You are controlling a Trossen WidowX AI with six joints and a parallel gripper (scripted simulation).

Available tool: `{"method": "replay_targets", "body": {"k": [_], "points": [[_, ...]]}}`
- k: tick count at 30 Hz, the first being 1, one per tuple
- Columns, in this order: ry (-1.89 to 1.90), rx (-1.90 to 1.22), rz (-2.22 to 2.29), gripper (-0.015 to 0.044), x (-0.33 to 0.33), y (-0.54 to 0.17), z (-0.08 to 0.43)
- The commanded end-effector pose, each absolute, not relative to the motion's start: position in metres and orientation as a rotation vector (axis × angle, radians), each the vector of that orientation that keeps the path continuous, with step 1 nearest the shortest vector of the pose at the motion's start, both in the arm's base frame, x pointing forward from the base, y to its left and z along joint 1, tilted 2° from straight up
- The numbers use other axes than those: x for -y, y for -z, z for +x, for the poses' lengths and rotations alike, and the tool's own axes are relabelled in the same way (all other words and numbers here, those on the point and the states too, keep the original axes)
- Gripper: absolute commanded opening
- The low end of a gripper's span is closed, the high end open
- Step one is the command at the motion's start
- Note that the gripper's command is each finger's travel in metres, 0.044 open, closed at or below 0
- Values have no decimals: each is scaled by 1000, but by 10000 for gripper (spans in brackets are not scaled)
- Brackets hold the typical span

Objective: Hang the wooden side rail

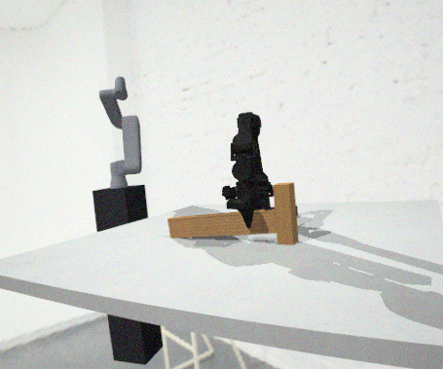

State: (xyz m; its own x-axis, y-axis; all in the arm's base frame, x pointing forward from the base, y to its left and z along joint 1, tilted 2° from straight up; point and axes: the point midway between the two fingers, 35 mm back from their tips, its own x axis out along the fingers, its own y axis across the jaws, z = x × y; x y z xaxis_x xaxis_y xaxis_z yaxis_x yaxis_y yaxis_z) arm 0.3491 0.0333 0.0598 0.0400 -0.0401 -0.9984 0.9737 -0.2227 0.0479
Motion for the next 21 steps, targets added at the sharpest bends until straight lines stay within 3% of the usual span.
{"method": "replay_targets", "body": {"k": [1, 21], "points": [[1350, -1037, 1375, 0, -35, -59, 350], [1350, -1037, 1375, 0, -35, -56, 350]]}}
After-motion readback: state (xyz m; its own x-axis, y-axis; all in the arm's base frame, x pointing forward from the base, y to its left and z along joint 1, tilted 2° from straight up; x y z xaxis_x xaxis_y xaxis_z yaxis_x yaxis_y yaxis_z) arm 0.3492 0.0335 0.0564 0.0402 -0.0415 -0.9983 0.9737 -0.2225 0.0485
